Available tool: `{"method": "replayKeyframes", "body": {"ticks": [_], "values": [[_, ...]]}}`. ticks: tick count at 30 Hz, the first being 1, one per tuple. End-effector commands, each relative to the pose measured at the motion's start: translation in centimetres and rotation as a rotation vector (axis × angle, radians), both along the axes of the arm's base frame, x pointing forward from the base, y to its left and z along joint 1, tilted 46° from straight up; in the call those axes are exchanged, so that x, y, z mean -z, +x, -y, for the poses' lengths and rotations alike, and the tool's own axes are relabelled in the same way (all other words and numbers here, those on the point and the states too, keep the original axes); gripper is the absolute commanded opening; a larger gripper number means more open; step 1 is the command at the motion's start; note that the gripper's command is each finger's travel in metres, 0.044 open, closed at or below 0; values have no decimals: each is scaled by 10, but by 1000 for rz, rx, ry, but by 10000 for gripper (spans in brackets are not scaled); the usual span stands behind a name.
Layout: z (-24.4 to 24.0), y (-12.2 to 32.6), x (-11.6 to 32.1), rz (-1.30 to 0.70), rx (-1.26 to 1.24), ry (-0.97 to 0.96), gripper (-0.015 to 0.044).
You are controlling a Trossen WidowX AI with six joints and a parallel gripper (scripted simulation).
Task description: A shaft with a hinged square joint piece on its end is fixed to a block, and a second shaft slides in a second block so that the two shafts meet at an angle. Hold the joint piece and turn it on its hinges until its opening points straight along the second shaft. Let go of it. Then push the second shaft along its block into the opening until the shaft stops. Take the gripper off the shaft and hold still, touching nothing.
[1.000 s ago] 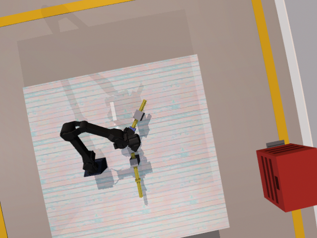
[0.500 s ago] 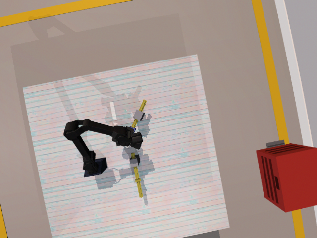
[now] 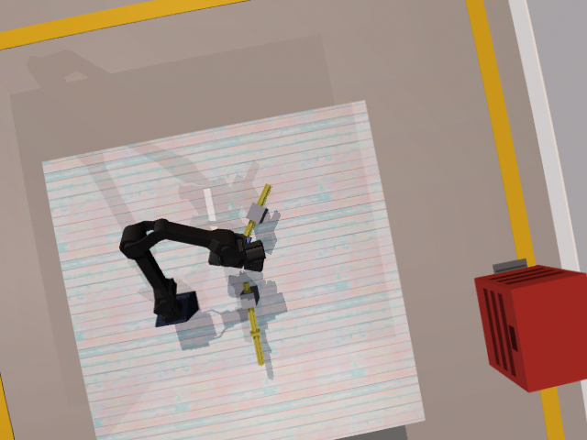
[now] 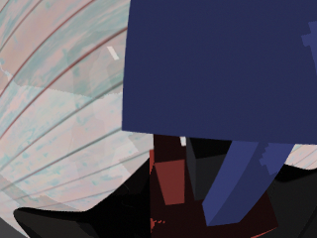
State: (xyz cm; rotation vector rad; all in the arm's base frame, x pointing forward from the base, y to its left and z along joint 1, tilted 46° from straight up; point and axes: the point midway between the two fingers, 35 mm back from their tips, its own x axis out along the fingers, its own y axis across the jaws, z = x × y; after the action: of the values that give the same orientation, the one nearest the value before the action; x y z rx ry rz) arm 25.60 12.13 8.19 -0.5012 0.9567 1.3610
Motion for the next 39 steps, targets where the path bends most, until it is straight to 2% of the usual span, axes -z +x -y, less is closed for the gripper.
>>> {"method": "replayKeyframes", "body": {"ticks": [1,39], "values": [[1,1,0,12,-17,-12,0],[1,1,0,16,-21,-15,0]]}}
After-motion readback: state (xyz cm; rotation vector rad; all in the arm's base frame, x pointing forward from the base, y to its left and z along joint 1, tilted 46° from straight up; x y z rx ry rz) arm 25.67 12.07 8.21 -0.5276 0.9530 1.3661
